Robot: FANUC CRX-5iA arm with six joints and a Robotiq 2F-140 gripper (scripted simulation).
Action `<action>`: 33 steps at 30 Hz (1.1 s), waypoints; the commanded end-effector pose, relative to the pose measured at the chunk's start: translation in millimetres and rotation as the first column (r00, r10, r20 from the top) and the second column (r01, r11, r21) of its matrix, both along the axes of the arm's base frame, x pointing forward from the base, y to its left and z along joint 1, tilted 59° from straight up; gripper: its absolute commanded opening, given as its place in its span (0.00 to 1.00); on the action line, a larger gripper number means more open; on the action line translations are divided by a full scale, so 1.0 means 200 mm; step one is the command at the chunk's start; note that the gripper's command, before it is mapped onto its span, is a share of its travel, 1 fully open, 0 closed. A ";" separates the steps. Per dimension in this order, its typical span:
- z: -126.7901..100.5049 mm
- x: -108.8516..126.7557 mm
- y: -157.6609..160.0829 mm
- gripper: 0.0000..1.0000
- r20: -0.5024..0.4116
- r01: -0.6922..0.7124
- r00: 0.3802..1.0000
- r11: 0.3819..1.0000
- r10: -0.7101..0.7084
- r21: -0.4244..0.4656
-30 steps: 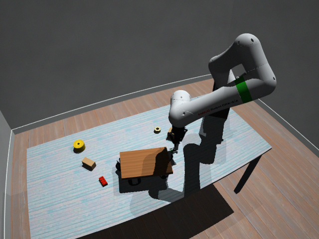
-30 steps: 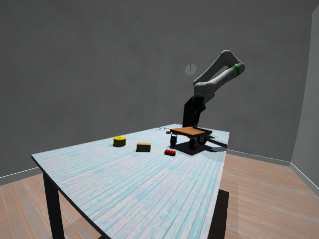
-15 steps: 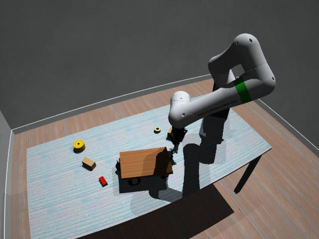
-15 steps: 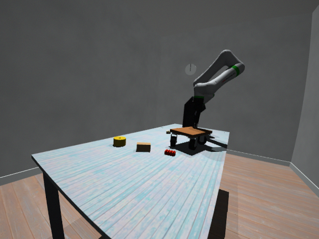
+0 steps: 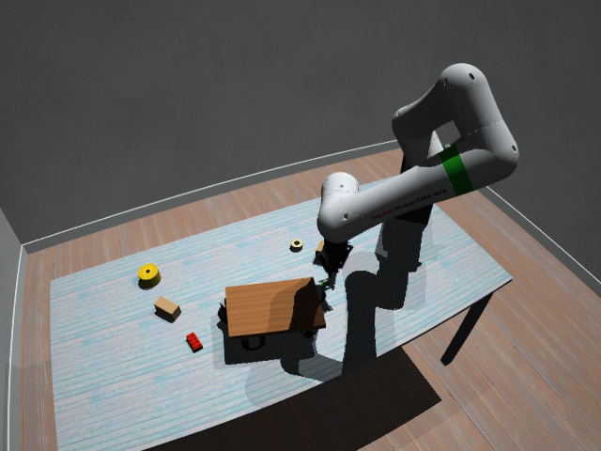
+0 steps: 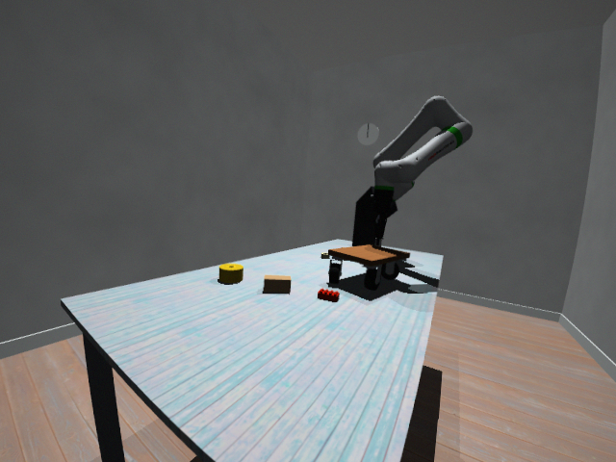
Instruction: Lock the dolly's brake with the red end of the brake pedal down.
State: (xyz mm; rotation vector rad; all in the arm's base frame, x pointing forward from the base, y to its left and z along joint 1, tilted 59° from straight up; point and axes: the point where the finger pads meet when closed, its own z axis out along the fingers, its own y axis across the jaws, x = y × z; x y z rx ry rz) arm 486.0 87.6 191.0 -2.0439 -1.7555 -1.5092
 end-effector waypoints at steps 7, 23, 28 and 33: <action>0.00 0.00 0.00 0.00 0.000 0.000 1.000 1.000 0.000 0.000; 0.07 -0.08 -0.08 0.00 0.000 0.000 1.000 1.000 0.000 0.000; 0.14 -0.16 -0.16 0.00 0.000 0.000 1.000 1.000 0.000 0.000; 0.19 -0.22 -0.21 0.00 0.000 0.000 1.000 1.000 0.000 0.000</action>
